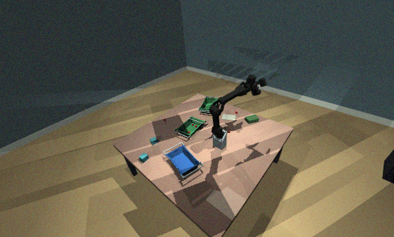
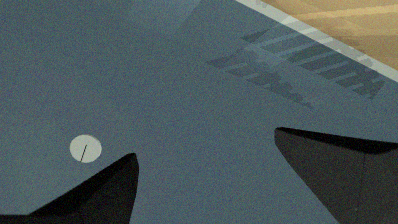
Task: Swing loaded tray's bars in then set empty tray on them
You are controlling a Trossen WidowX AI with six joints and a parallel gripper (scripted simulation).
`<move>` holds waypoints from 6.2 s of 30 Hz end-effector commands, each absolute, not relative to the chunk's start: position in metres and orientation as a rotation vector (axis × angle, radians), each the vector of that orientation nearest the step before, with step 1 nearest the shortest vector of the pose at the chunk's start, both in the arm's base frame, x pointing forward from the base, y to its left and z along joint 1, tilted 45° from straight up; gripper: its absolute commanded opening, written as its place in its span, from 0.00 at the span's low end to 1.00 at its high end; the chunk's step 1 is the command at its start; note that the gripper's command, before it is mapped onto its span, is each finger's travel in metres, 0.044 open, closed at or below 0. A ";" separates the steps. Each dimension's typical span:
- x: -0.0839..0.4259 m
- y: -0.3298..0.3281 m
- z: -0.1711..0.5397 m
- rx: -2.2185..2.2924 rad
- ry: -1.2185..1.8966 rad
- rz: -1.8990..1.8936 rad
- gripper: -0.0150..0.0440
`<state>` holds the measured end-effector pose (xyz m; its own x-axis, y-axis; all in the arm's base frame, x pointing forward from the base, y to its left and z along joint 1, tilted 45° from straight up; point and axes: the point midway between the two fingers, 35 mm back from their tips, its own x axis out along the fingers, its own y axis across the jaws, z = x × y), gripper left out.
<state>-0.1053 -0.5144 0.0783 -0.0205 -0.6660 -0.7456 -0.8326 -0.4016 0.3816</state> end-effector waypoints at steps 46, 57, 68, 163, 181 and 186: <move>-0.091 -0.515 0.078 -2.112 1.562 1.421 0.39; 0.069 -0.492 0.073 -2.672 0.925 1.793 0.39; 0.225 -0.421 0.073 -3.183 -0.015 2.003 0.39; 0.377 0.138 0.077 -1.248 -3.905 -2.076 0.39; 0.384 0.114 0.058 -1.245 -3.908 -2.074 0.39; 0.384 0.101 0.076 -1.245 -3.908 -2.073 0.39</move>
